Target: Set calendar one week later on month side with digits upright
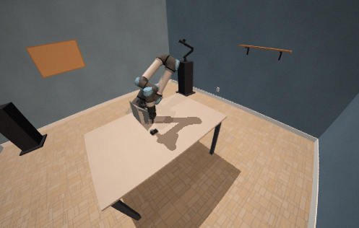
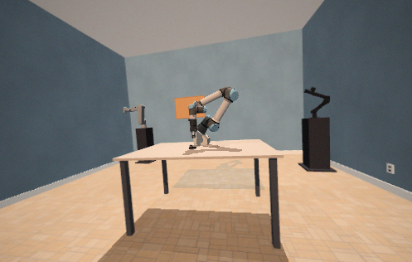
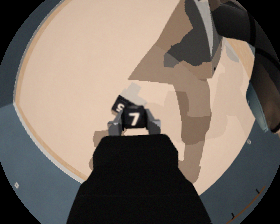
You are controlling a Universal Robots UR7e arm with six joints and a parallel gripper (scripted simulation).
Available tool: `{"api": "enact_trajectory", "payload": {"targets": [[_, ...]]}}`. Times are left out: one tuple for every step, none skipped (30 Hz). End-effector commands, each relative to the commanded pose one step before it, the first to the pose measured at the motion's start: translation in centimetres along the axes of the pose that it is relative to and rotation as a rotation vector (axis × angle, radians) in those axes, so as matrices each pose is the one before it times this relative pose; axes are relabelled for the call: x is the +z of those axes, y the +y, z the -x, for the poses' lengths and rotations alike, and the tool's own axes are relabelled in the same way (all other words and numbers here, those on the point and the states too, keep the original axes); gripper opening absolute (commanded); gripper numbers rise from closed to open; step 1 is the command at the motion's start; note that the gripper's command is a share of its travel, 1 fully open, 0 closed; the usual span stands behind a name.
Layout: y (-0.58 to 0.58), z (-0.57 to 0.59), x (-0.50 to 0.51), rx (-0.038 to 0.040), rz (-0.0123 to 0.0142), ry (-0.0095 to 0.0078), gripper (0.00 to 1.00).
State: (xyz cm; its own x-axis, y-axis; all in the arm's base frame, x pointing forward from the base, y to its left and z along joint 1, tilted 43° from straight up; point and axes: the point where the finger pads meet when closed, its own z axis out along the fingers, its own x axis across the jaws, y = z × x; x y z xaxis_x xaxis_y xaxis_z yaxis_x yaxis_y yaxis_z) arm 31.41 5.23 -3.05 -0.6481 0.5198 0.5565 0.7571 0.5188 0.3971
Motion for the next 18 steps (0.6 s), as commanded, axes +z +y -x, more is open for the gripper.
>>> {"api": "enact_trajectory", "payload": {"targets": [[-0.088, -0.136, -0.036, 0.15269, 0.00036, -0.00101, 0.57], [-0.024, -0.046, -0.001, 0.04392, 0.00000, -0.00001, 0.57], [-0.018, -0.036, 0.000, 0.03598, 0.00000, -0.00001, 0.57], [-0.004, -0.008, 0.000, 0.00830, 0.00000, 0.00000, 0.57], [-0.019, -0.044, 0.000, 0.04461, 0.00000, -0.00001, 0.57], [-0.013, -0.034, 0.000, 0.03507, 0.00000, -0.00001, 0.57], [-0.003, -0.009, 0.000, 0.00982, 0.00000, 0.00000, 0.57], [-0.013, -0.043, 0.000, 0.04513, 0.00000, -0.00001, 0.57], [0.000, 0.000, 0.000, 0.00000, 0.00000, 0.00000, 0.57], [0.000, 0.000, 0.000, 0.00000, 0.00000, 0.00000, 0.57], [-0.010, -0.043, 0.000, 0.04533, 0.00000, -0.00001, 0.57], [-0.007, -0.042, 0.000, 0.04548, 0.00000, -0.00001, 0.57], [-0.004, -0.038, 0.000, 0.04132, 0.00000, -0.00001, 0.57], [0.000, -0.004, 0.000, 0.00427, 0.00000, 0.00000, 0.57], [-0.001, -0.042, 0.000, 0.04565, 0.00000, -0.00001, 0.57], [0.001, -0.033, 0.000, 0.03568, 0.00000, 0.00000, 0.57], [0.001, -0.009, 0.000, 0.00999, 0.00000, 0.00000, 0.57], [0.005, -0.042, 0.000, 0.04565, 0.00000, 0.00000, 0.57]]}}
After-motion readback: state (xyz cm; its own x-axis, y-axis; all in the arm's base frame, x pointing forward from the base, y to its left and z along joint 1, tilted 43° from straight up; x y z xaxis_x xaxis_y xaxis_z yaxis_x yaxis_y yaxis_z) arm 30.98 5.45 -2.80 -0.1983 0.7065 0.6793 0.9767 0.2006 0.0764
